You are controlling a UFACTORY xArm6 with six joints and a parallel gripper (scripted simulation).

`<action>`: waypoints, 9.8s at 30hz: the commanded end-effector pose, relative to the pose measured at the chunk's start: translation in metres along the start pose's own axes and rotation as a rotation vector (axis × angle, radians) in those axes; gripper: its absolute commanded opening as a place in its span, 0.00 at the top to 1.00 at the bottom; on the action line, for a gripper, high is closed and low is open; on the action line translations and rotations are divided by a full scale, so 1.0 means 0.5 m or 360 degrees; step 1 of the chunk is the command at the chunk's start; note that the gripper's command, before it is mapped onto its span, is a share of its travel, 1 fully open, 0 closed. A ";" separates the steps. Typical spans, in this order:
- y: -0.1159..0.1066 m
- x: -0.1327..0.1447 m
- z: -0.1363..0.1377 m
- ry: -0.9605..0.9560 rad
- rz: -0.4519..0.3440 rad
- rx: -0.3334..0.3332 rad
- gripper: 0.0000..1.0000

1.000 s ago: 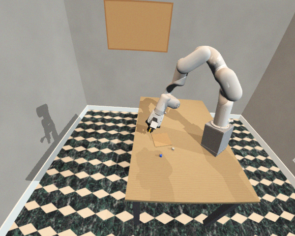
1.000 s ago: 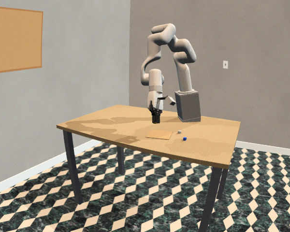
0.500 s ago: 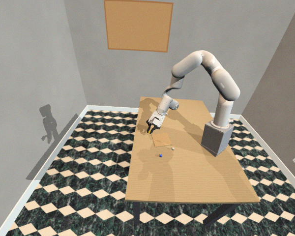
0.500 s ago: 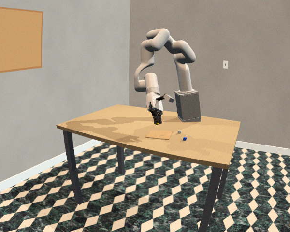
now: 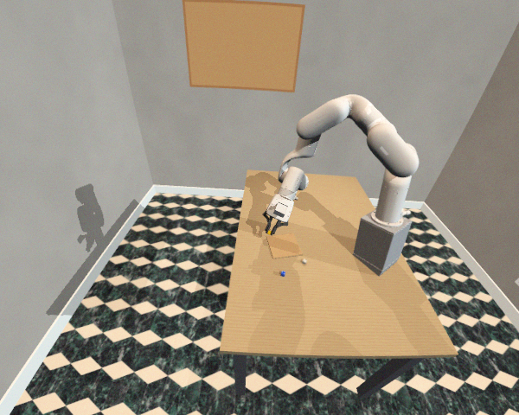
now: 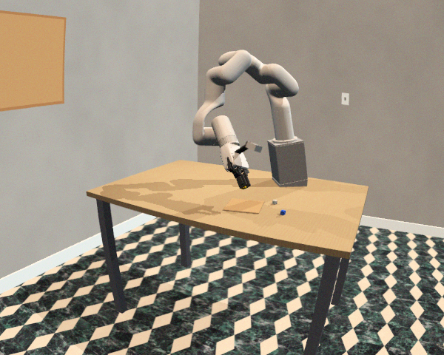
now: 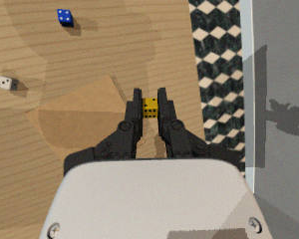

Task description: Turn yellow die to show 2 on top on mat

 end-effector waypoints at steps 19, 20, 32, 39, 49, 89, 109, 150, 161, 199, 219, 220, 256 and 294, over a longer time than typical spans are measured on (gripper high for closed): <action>-0.067 0.054 -0.103 0.0177 0.0457 -0.0404 0.89; -0.067 0.054 -0.103 0.0177 0.0457 -0.0404 0.89; -0.046 0.069 -0.114 0.0177 0.0457 -0.0404 0.89; -0.006 0.096 -0.136 0.0177 0.0457 -0.0404 0.89; 0.036 0.125 -0.159 0.0177 0.0457 -0.0404 0.89; 0.049 0.135 -0.167 0.0177 0.0457 -0.0404 0.89; 0.058 0.141 -0.172 0.0177 0.0457 -0.0404 0.89; 0.066 0.146 -0.176 0.0177 0.0457 -0.0404 0.89; 0.066 0.146 -0.176 0.0177 0.0457 -0.0404 0.85; 0.066 0.146 -0.176 0.0177 0.0457 -0.0404 0.69; 0.065 0.146 -0.176 0.0177 0.0457 -0.0404 0.69; 0.064 0.146 -0.176 0.0177 0.0457 -0.0404 0.69; -0.064 0.150 -0.132 0.0177 0.0457 -0.0404 0.69; -0.087 0.003 -0.141 0.0211 -0.0077 -0.0996 0.69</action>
Point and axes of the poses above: the point where the finger pads meet when closed, its own y axis out along the fingers, its own z axis across the jaws, x = y × z, the point moved 7 cm from there along -y, back along the fingers, and after that the axes turned 13 degrees about -y, right-handed, at the moved point
